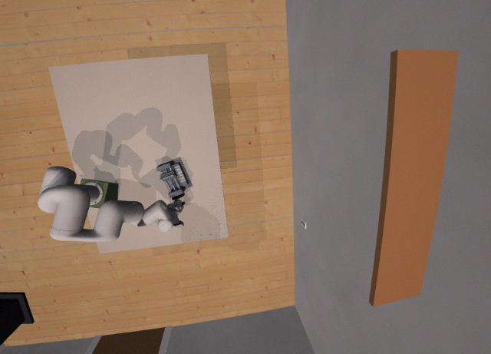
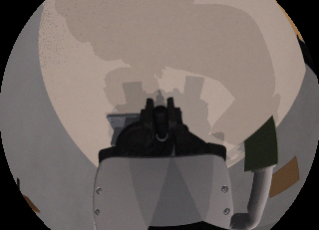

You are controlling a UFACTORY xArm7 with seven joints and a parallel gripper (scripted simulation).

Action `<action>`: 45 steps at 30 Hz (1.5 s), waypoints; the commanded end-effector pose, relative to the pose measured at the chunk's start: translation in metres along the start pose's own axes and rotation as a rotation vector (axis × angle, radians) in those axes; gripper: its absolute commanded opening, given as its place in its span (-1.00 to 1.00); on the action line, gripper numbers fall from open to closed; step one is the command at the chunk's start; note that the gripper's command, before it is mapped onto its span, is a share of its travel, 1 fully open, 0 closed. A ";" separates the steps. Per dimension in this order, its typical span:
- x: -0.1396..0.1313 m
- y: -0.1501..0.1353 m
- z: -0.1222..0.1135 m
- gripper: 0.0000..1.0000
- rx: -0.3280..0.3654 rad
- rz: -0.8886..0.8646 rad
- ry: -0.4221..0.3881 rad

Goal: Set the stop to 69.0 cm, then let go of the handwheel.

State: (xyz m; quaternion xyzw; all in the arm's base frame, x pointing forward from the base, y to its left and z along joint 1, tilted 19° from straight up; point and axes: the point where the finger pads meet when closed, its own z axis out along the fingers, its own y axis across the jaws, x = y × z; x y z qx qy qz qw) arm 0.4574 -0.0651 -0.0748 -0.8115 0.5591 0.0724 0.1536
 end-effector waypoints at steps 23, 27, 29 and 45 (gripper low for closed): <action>0.001 -0.019 -0.037 -0.88 0.002 0.001 0.002; 0.001 -0.027 -0.038 -0.88 0.002 0.001 0.002; 0.001 -0.030 -0.037 -0.88 0.002 0.001 0.002; 0.001 -0.051 -0.022 -0.88 0.002 0.001 0.002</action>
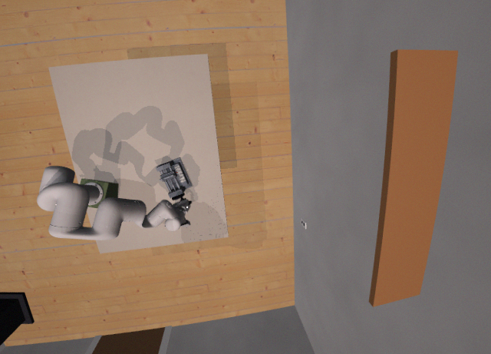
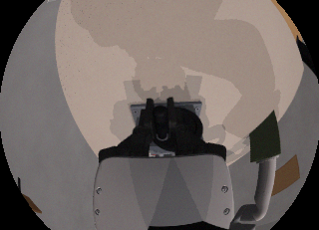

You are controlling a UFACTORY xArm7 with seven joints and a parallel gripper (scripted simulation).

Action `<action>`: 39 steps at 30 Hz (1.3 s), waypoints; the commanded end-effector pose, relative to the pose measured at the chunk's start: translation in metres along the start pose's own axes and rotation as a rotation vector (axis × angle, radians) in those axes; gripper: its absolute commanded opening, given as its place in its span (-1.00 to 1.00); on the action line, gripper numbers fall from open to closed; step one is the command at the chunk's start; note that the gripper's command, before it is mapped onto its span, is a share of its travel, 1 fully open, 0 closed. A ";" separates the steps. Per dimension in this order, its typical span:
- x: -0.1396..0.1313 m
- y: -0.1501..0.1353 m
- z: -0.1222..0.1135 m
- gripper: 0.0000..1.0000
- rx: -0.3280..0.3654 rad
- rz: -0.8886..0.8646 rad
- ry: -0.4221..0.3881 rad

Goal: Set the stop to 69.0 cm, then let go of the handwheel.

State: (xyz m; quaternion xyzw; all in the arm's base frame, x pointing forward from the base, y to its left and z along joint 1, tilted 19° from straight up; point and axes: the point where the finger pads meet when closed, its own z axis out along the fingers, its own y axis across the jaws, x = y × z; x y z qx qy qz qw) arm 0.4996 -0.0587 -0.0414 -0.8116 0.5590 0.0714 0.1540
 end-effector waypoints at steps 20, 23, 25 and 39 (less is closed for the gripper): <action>0.001 0.007 0.040 -0.88 0.000 0.001 0.001; 0.001 0.013 0.043 -0.88 0.000 0.001 0.001; 0.001 0.016 0.044 -0.88 0.000 0.001 0.001; 0.001 0.036 0.040 -0.88 0.000 0.001 0.001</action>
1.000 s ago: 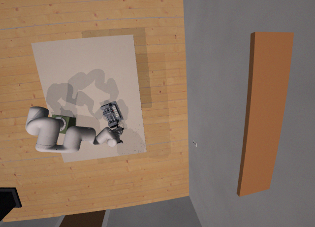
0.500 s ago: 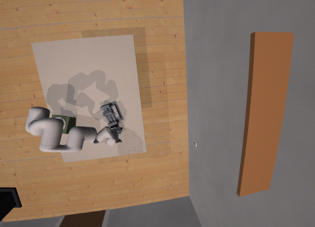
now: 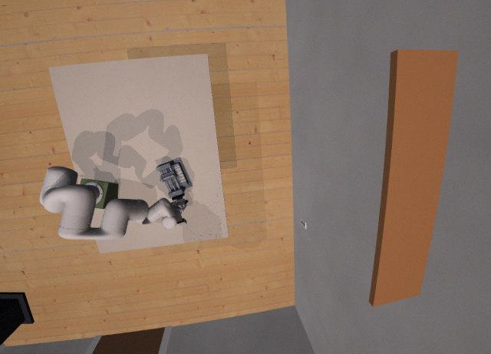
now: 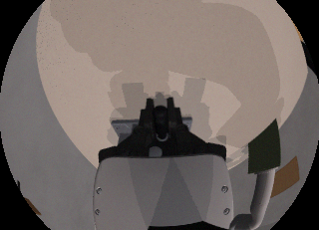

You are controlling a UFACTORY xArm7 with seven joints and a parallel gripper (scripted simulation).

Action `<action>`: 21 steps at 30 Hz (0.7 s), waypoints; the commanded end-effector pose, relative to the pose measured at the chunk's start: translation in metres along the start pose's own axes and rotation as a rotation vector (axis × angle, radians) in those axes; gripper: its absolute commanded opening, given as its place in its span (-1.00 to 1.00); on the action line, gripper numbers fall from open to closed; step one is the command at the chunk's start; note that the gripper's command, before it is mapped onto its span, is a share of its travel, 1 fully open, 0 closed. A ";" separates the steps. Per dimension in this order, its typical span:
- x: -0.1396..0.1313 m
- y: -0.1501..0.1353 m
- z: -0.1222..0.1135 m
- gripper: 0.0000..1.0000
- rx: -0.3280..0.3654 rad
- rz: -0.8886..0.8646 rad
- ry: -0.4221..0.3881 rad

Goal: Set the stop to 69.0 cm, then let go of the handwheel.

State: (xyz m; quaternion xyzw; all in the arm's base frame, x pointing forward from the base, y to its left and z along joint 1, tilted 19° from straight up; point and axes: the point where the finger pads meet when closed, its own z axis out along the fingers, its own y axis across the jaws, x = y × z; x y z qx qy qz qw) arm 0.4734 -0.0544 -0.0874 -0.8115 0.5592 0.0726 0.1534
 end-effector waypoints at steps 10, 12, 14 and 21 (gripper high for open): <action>0.001 0.014 -0.014 -0.88 0.002 0.001 0.002; 0.001 0.016 -0.016 -0.88 0.002 0.001 0.002; 0.001 0.017 -0.019 -0.88 0.002 0.001 0.002; 0.001 0.017 -0.030 -0.88 0.002 0.001 0.002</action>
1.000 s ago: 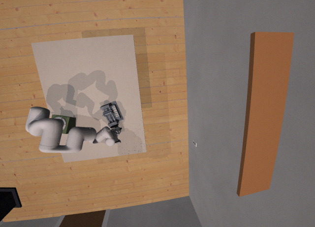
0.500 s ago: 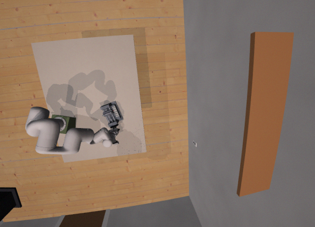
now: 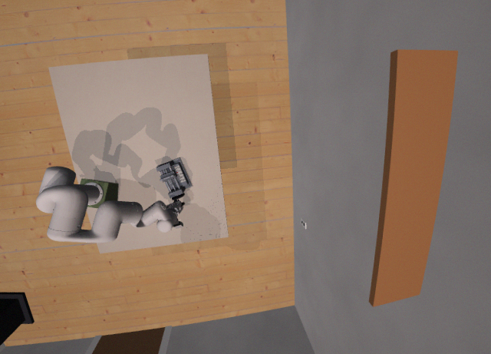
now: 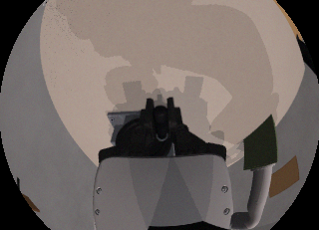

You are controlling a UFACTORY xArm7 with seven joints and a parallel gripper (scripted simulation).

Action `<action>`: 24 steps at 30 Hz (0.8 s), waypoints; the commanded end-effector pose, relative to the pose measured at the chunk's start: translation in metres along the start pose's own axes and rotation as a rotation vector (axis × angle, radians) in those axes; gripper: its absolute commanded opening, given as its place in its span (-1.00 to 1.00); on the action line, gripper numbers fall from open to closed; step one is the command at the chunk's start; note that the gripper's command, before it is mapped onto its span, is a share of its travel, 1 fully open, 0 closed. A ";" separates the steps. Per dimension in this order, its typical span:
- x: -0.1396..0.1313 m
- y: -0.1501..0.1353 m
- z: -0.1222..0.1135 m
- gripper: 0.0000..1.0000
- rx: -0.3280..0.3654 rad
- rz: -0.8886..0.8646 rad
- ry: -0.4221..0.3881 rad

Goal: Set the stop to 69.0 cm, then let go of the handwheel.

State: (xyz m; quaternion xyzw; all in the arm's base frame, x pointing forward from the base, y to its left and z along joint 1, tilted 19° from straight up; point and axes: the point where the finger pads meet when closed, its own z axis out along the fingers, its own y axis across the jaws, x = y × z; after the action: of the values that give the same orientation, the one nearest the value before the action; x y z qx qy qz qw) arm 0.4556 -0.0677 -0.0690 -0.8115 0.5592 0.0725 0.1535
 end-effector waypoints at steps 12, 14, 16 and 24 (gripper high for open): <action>0.001 -0.007 -0.022 -0.88 0.002 0.001 0.002; 0.001 -0.009 -0.024 -0.88 0.002 0.001 0.002; 0.001 -0.011 -0.026 -0.88 0.002 0.001 0.002; 0.001 -0.018 -0.030 -0.88 0.002 0.001 0.002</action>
State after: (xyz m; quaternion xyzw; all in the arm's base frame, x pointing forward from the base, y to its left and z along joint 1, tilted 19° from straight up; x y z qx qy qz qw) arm 0.4643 -0.0724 -0.0434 -0.8109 0.5601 0.0749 0.1523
